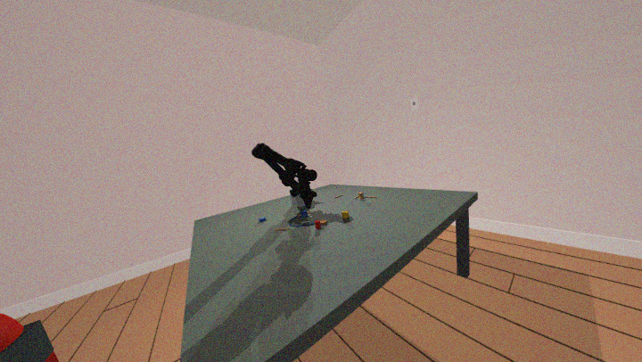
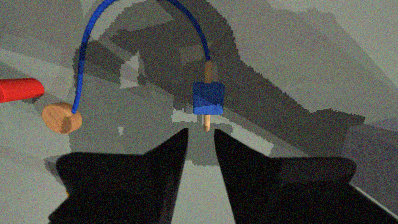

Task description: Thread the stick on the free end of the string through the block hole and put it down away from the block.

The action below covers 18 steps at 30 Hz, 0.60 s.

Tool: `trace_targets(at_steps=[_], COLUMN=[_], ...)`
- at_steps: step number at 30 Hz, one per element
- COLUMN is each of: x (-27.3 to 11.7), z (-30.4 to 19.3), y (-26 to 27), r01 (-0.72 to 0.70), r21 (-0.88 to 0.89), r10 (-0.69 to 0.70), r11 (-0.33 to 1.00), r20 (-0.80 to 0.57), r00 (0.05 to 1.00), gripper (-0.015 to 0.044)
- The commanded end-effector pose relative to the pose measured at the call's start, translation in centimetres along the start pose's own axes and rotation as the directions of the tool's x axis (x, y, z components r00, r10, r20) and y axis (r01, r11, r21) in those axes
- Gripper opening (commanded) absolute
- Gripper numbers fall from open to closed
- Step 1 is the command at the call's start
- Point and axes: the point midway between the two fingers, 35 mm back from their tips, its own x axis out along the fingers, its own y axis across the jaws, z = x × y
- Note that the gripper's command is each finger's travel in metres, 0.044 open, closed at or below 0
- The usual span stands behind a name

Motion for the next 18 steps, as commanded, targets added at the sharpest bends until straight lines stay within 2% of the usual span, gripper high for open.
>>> trace_targets(at_steps=[1, 18], x=[1.0, 3.3], z=[-0.1, 0.1], y=[-0.3, -0.6], r01=[0.011, 0.010], r21=[-0.010, -0.011], r10=[-0.011, -0.010], r11=[1.000, 1.000], r20=[-0.001, 0.004], r00=[1.000, 1.000], gripper=[0.0122, 0.0122])
